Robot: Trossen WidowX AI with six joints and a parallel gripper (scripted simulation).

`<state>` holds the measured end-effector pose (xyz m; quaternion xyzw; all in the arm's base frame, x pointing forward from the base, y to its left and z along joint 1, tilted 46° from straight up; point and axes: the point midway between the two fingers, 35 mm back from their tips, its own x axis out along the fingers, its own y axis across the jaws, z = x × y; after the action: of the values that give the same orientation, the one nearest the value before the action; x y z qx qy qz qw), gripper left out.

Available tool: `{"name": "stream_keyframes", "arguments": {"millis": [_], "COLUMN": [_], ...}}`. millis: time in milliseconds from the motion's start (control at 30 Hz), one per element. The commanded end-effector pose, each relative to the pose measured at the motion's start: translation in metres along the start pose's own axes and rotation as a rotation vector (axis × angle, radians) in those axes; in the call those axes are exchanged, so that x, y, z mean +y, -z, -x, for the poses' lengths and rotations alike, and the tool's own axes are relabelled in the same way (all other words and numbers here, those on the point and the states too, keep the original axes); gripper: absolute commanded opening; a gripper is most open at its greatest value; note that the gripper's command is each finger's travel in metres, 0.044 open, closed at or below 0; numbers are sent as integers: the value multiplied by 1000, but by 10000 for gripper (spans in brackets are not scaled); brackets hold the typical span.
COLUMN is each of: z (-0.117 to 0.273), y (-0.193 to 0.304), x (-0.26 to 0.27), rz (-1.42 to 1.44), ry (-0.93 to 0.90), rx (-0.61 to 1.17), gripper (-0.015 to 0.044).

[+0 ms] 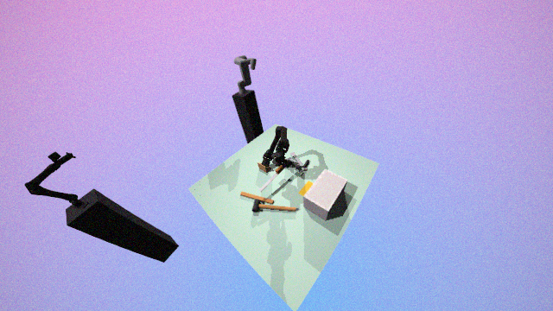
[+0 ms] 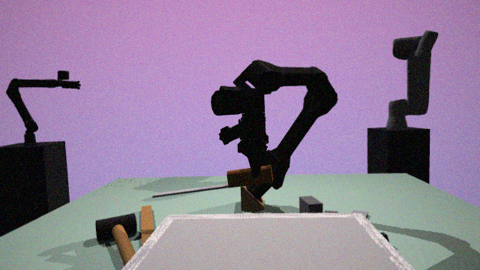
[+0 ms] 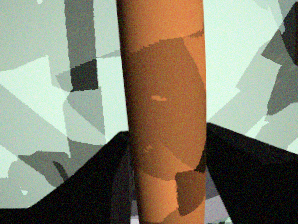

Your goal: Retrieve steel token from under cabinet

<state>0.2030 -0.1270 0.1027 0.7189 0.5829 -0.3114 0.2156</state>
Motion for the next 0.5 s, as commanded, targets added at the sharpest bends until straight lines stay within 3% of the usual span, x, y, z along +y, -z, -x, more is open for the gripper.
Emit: {"name": "stream_keyframes", "arguments": {"millis": [0,467], "z": [2,3], "y": [-8,-29], "x": [1,4], "rz": [3,-2], "ry": [-1,1], "rx": [-11,-11], "gripper": [0,0]}}
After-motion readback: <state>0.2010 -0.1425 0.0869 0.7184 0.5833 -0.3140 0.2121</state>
